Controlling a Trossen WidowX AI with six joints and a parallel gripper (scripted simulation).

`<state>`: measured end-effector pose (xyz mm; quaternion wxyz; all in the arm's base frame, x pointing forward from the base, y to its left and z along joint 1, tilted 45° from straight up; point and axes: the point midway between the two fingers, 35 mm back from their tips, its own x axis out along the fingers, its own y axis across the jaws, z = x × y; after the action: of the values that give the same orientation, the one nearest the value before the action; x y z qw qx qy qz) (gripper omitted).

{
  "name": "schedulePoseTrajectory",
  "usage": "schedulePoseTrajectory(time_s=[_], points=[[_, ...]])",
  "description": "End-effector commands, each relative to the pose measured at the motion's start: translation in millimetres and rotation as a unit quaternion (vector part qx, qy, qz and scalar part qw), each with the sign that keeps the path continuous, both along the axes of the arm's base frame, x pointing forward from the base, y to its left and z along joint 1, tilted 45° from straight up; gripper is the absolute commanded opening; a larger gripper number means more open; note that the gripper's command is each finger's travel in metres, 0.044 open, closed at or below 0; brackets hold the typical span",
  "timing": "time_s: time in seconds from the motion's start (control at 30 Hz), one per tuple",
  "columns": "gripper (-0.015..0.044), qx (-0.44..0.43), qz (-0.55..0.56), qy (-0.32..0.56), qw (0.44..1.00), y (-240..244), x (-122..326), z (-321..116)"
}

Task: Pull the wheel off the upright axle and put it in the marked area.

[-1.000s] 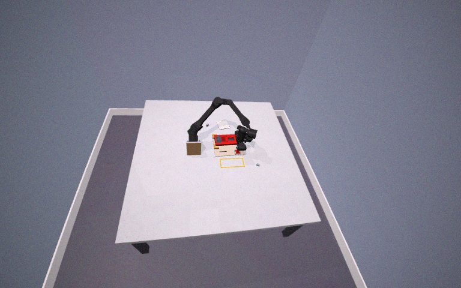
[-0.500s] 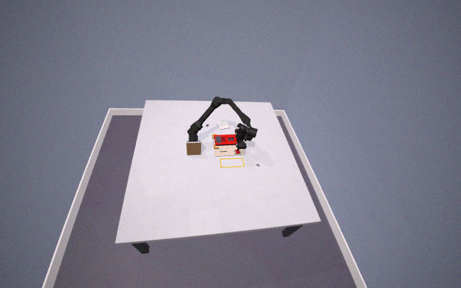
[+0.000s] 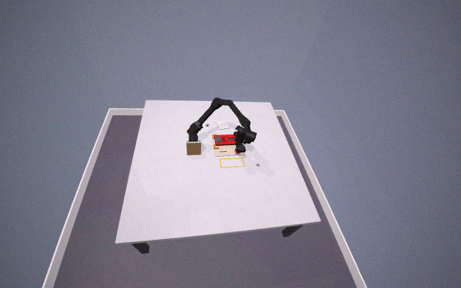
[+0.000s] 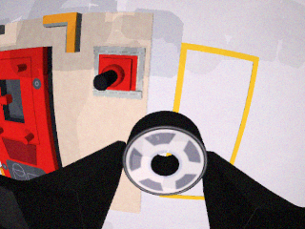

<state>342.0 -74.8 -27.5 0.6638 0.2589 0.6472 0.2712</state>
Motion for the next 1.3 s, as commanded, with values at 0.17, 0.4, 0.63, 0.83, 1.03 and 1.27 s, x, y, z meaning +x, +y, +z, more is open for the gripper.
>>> schedulePoseTrajectory(time_s=[0.17, 0.4, 0.63, 0.83, 1.03, 1.27], points=[[0.0, -0.001, 0.004, 0.002, 1.0, -39.0, -34.1, -36.6], [0.0, 0.0, 0.005, 0.002, 1.0, -33.7, -34.6, -43.3], [0.0, 0.0, 0.004, 0.002, 1.0, -23.2, -34.2, -54.2], [0.0, 0.0, 0.004, 0.001, 1.0, -0.9, -31.8, -78.5], [0.0, 0.001, 0.004, 0.001, 1.0, 28.1, -33.1, -106.2], [0.0, 0.002, 0.005, 0.001, 1.0, 35.0, -34.2, -112.3]])
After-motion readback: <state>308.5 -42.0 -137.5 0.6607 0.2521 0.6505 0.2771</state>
